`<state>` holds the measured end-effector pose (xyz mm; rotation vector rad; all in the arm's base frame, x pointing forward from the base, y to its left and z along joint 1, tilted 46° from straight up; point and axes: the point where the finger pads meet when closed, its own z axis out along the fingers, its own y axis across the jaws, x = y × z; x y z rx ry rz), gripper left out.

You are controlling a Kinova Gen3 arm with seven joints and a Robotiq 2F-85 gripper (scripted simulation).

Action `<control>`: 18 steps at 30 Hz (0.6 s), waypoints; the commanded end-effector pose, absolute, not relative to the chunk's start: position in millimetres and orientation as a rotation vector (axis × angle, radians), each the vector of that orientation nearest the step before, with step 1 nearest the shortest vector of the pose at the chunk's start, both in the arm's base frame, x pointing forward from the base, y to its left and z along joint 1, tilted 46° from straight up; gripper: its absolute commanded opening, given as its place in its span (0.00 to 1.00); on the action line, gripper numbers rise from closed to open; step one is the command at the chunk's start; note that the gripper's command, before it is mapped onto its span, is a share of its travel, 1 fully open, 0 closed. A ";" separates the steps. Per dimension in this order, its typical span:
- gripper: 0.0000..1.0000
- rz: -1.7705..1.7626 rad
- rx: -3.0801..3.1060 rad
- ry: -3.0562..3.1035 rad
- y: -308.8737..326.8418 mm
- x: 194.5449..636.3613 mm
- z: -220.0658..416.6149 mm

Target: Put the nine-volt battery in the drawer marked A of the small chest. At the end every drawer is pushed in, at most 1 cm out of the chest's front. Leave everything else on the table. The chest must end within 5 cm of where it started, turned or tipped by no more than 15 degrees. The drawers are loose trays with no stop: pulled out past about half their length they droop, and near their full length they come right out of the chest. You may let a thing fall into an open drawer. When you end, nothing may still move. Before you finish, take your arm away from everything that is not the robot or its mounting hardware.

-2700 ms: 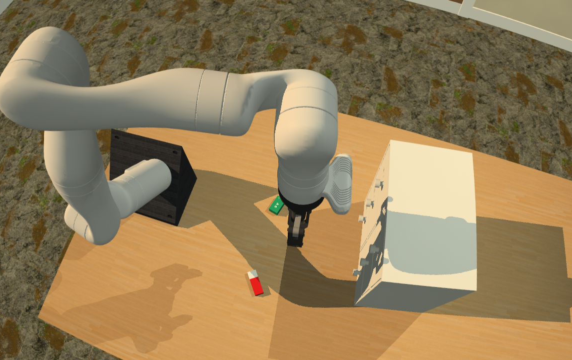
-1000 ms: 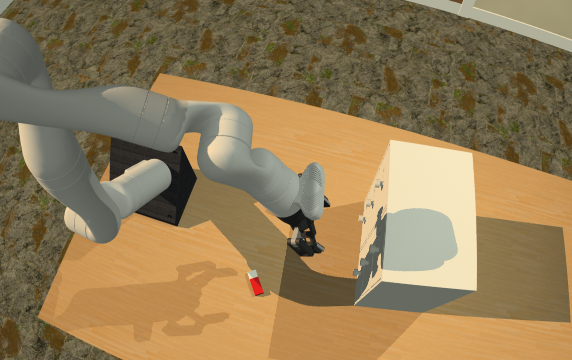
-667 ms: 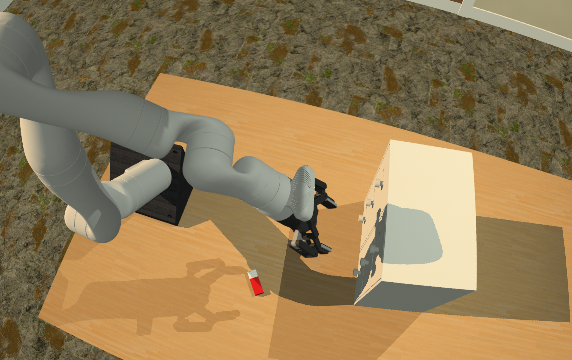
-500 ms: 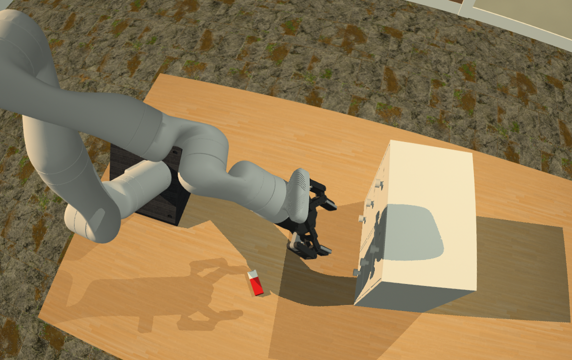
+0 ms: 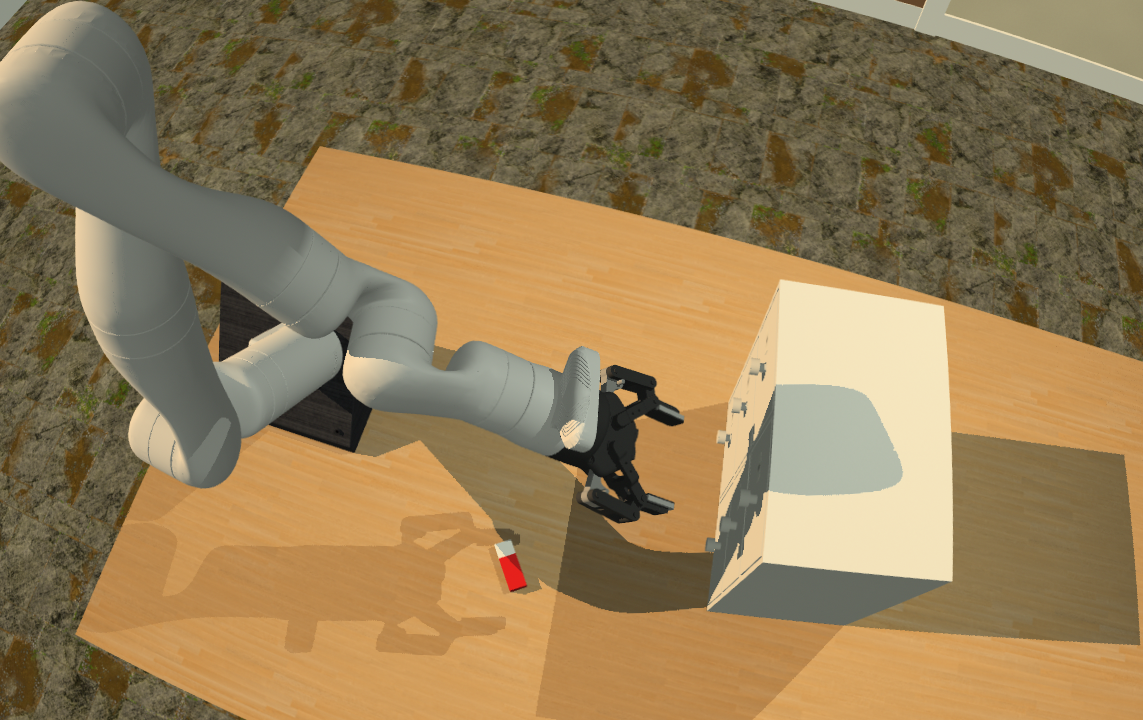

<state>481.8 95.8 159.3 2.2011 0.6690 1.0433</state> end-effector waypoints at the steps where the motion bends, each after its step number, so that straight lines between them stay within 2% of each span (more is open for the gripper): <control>1: 1.00 1.039 2.186 0.665 84.7 481.2 155.7; 18: 1.00 1.161 2.136 0.711 77.3 491.0 148.1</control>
